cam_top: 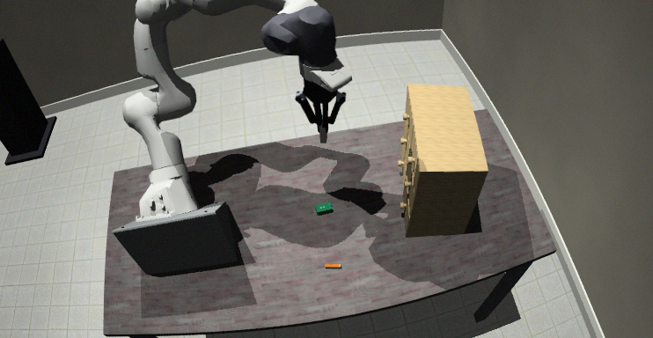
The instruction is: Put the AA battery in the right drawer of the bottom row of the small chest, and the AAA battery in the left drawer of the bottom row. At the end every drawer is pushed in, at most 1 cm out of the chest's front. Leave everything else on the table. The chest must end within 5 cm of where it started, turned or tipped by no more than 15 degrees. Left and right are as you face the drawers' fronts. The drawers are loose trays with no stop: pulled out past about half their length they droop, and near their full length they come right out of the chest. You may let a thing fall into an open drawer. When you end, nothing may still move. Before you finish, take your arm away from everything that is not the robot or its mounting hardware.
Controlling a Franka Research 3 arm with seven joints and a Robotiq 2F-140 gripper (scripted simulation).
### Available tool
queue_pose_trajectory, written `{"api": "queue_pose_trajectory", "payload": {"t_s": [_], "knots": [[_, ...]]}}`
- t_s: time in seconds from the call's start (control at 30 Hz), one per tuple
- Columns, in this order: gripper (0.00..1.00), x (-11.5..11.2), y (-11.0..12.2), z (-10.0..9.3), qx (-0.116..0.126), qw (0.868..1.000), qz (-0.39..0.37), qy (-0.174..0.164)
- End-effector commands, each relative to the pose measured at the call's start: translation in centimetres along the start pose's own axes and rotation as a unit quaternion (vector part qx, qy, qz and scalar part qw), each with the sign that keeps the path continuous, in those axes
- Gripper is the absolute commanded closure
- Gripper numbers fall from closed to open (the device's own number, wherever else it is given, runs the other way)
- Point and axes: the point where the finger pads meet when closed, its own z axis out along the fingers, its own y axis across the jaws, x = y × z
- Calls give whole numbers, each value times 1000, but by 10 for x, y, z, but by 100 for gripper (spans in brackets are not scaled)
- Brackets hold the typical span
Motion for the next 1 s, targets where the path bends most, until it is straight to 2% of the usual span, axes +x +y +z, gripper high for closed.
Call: {"api": "queue_pose_trajectory", "payload": {"t_s": [0.0, 0.13, 0.17, 0.37, 0.4, 0.77, 0.8, 0.97], "knots": [[100, -2, 0, 1, 0, 993, -117, 5], [100, -2, 0, 1, 0, 993, -117, 5], [100, -9, -1, 1, 0, 982, -190, 5], [100, -9, -1, 1, 0, 982, -190, 5], [100, -17, -1, 1, -1, 964, -265, 5], [100, -17, -1, 1, -1, 964, -265, 5], [100, -25, 0, 1, -2, 940, -341, 5], [100, -25, 0, 1, -2, 940, -341, 5]]}}
